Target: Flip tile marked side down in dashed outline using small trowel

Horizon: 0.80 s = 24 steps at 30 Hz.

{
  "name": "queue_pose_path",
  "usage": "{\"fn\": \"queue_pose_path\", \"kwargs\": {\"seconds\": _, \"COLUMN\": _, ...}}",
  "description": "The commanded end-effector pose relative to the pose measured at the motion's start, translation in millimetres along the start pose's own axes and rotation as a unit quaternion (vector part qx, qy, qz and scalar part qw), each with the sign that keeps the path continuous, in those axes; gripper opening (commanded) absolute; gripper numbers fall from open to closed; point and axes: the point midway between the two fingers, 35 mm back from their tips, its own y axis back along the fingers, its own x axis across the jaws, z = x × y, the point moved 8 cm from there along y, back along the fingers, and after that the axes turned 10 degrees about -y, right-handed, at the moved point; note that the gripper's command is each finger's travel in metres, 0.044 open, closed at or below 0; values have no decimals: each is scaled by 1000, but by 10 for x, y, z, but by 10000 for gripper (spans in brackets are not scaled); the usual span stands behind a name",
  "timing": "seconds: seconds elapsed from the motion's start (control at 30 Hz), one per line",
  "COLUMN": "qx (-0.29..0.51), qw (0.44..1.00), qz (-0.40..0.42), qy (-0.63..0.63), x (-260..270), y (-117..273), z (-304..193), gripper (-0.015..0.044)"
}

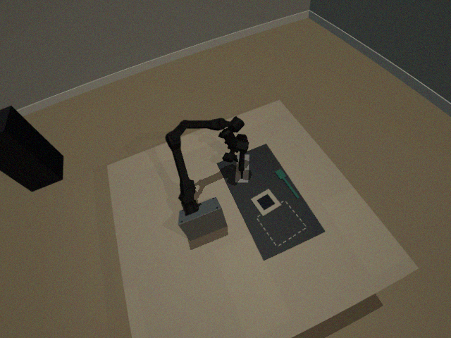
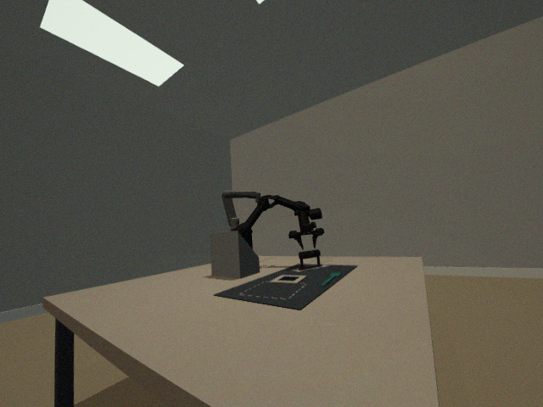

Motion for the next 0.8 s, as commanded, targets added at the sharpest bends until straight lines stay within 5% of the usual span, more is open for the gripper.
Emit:
{"fn": "queue_pose_path", "kwargs": {"seconds": 0.0, "qx": -15, "qw": 998, "qz": 6, "qy": 64, "x": -41, "y": -31, "z": -33, "gripper": 300}}
{"fn": "queue_pose_path", "kwargs": {"seconds": 0.77, "qx": -111, "qw": 913, "qz": 14, "qy": 393, "x": -262, "y": -170, "z": -280, "gripper": 300}}
